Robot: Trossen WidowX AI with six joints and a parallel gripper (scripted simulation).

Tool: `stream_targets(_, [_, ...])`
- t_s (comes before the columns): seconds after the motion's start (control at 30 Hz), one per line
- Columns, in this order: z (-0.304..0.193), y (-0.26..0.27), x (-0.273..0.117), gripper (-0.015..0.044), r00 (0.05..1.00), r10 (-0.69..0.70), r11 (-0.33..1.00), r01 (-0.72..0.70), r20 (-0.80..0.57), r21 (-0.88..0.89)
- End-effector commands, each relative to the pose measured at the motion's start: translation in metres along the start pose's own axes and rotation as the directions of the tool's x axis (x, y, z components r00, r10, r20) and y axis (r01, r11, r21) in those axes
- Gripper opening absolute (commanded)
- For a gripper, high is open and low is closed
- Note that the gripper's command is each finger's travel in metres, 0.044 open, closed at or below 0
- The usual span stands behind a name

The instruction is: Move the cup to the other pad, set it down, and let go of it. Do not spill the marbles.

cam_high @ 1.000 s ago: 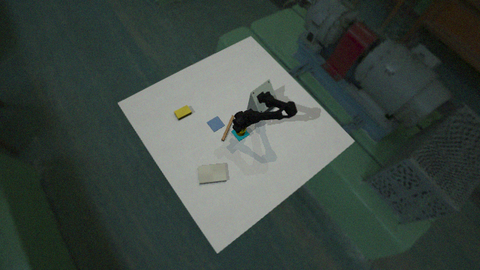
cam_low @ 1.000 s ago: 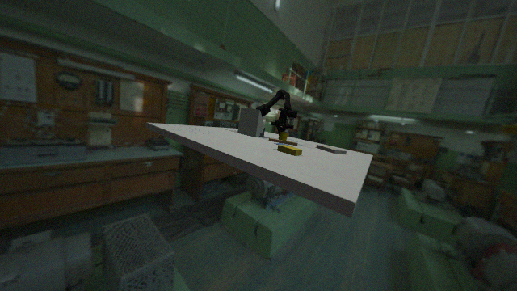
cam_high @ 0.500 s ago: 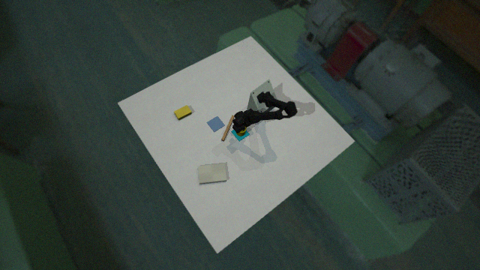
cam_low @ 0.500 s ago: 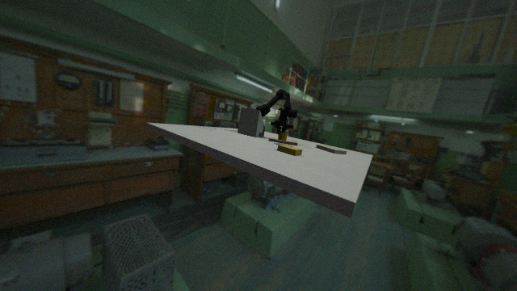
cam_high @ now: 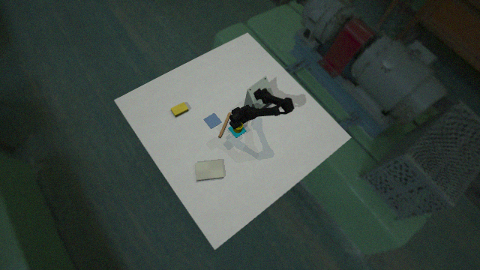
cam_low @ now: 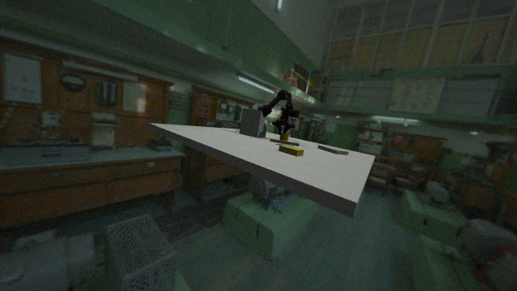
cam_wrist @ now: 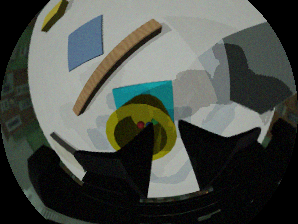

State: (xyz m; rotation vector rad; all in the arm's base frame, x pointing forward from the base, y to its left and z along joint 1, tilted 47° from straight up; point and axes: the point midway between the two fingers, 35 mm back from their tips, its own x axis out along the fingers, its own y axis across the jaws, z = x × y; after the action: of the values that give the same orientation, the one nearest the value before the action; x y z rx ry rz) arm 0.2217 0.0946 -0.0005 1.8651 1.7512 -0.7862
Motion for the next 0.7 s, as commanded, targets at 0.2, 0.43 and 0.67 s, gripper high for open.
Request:
stream_targets(0.2, [0.000,0.002,-0.012,0.0146,1.000,0.003,1.000,-0.003,0.004,-0.007])
stream_targets(0.43, [0.001,0.002,-0.019,0.0146,1.000,0.002,1.000,-0.002,0.004,-0.006])
stream_targets(0.67, [0.001,0.002,-0.027,0.0146,1.000,0.001,1.000,-0.001,0.003,-0.004])
